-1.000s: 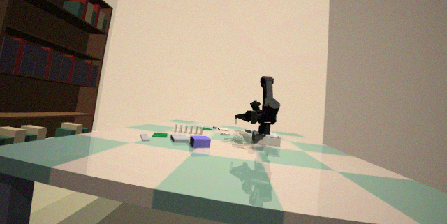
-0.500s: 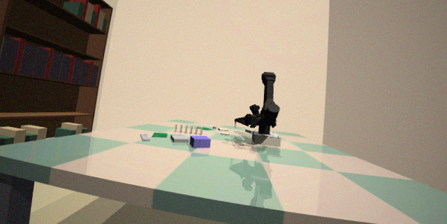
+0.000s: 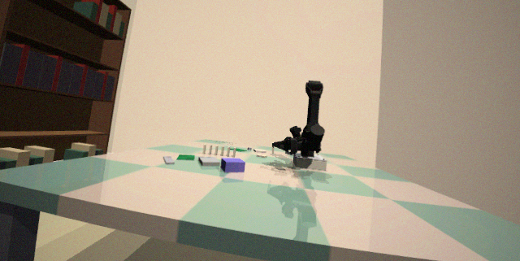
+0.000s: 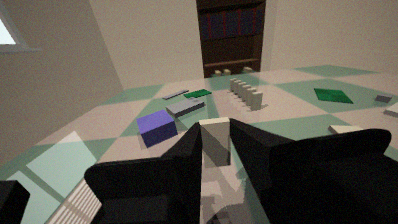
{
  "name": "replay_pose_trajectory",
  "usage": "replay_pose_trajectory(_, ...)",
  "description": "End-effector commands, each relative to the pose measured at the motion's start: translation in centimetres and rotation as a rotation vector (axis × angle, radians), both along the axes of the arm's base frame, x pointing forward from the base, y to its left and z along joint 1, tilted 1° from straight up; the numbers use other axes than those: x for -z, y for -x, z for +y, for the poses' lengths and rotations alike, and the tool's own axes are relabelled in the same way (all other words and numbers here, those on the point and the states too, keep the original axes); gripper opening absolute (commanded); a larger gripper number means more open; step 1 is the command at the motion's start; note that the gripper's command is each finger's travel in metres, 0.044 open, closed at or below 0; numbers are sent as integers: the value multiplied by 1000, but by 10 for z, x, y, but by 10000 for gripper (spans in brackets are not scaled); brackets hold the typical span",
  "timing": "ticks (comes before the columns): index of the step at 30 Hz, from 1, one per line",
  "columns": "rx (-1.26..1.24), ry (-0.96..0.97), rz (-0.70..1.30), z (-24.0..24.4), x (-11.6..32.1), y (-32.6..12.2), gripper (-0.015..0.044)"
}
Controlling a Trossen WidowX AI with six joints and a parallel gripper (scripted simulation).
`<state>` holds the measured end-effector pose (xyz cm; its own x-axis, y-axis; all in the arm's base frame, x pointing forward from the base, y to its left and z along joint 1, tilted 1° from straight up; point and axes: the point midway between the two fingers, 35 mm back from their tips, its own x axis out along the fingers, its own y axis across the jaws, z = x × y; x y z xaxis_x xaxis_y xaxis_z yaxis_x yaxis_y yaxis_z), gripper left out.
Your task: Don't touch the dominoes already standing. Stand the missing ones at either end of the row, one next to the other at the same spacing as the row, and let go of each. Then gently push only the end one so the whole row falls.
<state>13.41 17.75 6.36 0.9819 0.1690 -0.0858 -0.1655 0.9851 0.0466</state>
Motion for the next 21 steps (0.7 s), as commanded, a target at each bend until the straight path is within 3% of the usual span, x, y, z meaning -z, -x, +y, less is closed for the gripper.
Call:
replay_pose_trajectory(1,-2,6,3,0,7,-1,107)
replay_pose_trajectory(21,2,1,10,-4,32,-3,107)
